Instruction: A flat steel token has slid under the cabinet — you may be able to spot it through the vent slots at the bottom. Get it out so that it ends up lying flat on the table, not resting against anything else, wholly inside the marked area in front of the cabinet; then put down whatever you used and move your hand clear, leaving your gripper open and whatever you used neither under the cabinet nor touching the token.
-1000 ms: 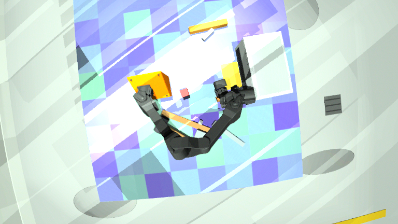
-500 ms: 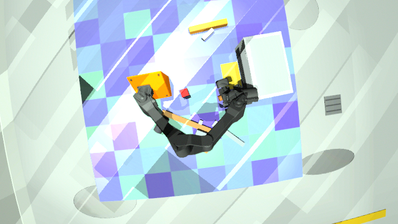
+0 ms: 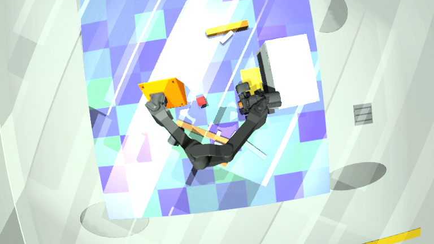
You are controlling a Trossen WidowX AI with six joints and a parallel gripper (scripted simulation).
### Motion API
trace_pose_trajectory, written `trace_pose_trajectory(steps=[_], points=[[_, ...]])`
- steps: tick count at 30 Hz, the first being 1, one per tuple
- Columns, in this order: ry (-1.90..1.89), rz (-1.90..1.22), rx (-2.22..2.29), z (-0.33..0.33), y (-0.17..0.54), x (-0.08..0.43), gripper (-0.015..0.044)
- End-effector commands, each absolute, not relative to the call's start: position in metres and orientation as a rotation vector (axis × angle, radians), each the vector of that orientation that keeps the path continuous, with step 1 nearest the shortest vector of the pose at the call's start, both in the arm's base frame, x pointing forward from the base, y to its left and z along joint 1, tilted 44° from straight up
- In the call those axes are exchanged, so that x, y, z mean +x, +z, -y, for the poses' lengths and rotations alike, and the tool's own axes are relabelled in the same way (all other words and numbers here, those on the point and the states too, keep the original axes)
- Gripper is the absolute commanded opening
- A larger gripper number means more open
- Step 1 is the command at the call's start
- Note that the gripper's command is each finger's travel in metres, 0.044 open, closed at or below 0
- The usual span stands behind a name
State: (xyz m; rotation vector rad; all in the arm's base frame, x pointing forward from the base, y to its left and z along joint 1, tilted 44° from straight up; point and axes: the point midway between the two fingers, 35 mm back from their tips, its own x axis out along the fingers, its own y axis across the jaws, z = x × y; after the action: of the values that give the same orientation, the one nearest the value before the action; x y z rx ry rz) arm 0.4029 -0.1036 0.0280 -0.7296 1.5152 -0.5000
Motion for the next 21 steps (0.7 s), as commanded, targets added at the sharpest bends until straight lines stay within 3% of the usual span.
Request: trace_pose_trajectory(steps=[1,21], points=[[-0.490,-1.519,-0.724,0.098,0.021,0.402,0.0000],[-0.489,-1.519,-0.724,0.082,0.005,0.398,0.0000]])
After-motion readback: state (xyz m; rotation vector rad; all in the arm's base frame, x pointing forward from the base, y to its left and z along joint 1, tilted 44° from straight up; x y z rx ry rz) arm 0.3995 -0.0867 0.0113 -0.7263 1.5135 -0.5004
